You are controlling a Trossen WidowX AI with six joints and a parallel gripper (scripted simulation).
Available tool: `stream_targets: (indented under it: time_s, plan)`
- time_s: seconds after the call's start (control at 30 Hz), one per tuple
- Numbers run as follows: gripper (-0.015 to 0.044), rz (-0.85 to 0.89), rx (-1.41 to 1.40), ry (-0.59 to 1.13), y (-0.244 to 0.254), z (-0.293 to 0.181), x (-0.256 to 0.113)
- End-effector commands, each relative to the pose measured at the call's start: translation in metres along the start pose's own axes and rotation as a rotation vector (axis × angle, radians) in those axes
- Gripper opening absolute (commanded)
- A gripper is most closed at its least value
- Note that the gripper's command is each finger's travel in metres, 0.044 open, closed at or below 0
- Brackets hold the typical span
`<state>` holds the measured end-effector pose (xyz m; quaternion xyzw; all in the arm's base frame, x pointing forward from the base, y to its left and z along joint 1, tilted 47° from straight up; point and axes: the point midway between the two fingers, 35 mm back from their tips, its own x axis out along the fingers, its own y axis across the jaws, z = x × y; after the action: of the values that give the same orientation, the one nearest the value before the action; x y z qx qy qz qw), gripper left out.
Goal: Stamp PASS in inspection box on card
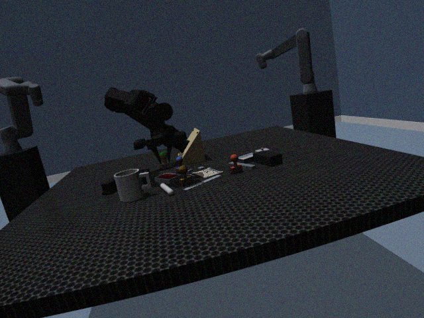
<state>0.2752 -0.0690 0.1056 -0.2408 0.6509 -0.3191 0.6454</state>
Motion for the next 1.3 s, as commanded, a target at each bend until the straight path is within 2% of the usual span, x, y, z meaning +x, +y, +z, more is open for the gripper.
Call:
stream_targets:
  time_s: [0.0,1.27]
  plan:
    - [0.0,-0.005,-0.003,0.003,-0.001,-0.001,0.004]
    - [0.0,-0.009,-0.001,0.002,-0.002,-0.002,0.027]
